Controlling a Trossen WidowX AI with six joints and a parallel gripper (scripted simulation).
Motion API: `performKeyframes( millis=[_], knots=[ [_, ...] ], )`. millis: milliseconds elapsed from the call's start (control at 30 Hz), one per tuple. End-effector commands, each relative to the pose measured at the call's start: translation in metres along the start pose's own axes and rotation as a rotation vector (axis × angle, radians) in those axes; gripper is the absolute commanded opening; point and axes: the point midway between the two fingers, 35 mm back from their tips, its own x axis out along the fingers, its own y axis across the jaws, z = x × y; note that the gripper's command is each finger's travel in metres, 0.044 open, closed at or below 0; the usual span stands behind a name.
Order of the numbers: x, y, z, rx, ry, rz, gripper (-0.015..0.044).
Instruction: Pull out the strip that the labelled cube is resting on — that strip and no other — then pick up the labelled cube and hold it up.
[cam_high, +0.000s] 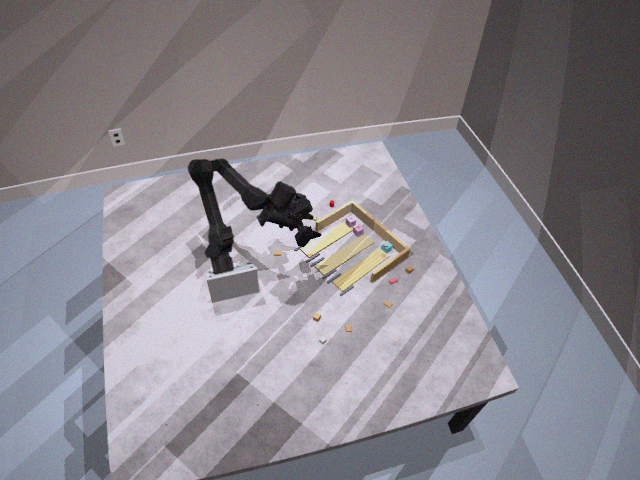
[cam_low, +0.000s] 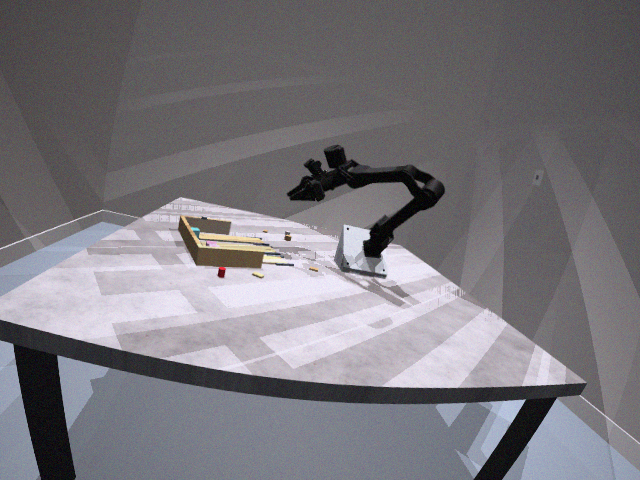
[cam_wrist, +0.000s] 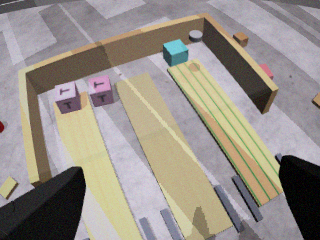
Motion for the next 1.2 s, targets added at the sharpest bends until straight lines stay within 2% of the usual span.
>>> performKeyframes(
  millis=[0,433,533,733,933,1033,1167],
  knots=[
    [-0.005,-0.003,-0.008,0.005,0.003,0.031,0.0400],
    [-0.005,-0.003,-0.008,0.005,0.003,0.031,0.0400],
    [0.008,-0.002,-0.010,-0.016,0.078,0.030,0.0321],
    [0.053,0.015,-0.028,-0.131,0.411,0.057,0.0164],
    [0.082,0.047,-0.060,-0.279,0.779,0.149,0.0006],
    [0.087,0.062,-0.074,-0.340,0.927,0.205,0.0000],
    [0.088,0.064,-0.075,-0.345,0.937,0.210,0.0000]
  ],
)
